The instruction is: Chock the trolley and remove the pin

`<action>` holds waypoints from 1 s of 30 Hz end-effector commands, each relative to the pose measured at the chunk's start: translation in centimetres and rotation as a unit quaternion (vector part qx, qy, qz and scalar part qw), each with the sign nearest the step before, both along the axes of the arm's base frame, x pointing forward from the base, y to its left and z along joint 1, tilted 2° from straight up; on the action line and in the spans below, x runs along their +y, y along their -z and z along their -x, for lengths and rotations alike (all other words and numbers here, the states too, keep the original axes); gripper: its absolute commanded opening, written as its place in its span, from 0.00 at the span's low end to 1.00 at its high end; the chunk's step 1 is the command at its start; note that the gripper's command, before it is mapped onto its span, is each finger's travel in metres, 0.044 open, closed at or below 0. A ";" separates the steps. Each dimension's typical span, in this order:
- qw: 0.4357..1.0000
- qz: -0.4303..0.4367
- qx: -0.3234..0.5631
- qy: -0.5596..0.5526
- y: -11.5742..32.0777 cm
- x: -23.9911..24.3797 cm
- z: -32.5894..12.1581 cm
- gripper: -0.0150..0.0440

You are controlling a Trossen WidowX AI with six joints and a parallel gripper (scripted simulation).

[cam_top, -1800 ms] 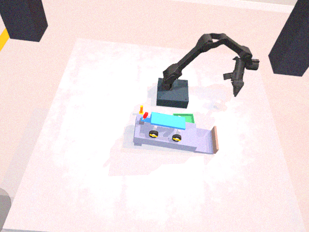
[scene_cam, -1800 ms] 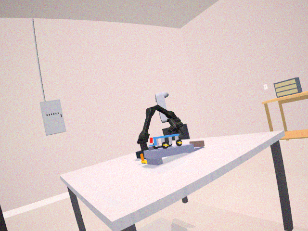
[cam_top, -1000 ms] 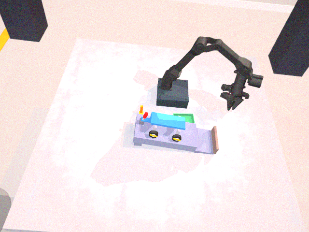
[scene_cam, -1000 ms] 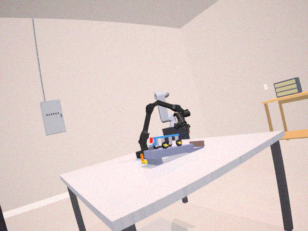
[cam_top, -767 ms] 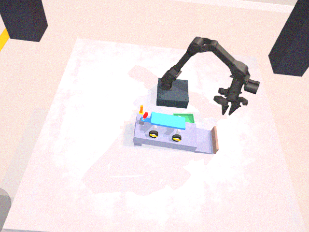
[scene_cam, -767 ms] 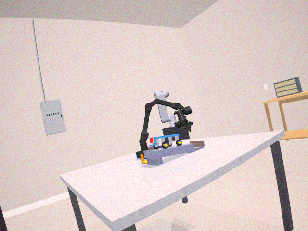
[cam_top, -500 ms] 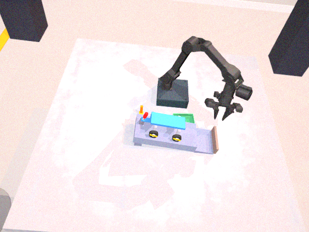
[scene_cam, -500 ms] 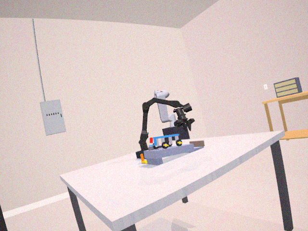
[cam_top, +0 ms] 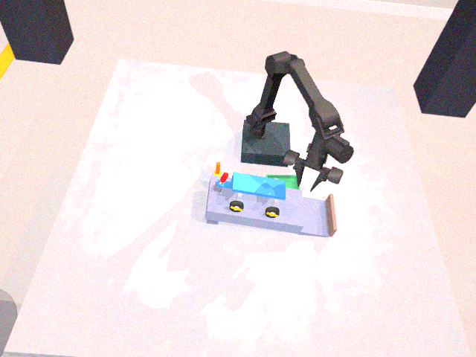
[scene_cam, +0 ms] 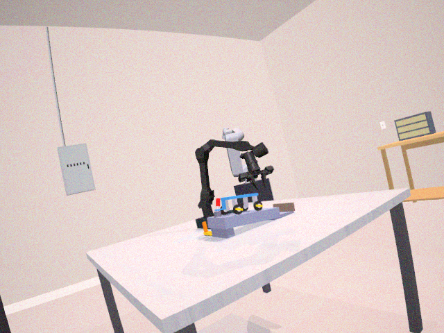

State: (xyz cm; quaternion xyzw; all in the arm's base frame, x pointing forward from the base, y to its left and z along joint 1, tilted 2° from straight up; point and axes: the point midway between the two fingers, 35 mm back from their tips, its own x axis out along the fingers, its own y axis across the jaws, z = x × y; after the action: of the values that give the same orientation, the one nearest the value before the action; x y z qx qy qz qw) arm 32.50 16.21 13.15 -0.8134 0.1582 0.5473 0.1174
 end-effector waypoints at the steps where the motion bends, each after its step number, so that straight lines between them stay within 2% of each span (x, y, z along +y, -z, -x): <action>1: 0.999 -0.017 -0.001 0.050 -0.8 -3.2 -0.4 0.58; 13: 0.980 -0.047 -0.002 0.195 -2.2 -12.8 0.0 0.58; 30: 0.912 -0.079 -0.009 0.402 -2.8 -24.4 4.3 0.58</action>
State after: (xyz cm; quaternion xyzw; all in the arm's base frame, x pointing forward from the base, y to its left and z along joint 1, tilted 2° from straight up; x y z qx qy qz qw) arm 29.30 -6.43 15.90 -0.6931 0.4032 0.4730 0.3650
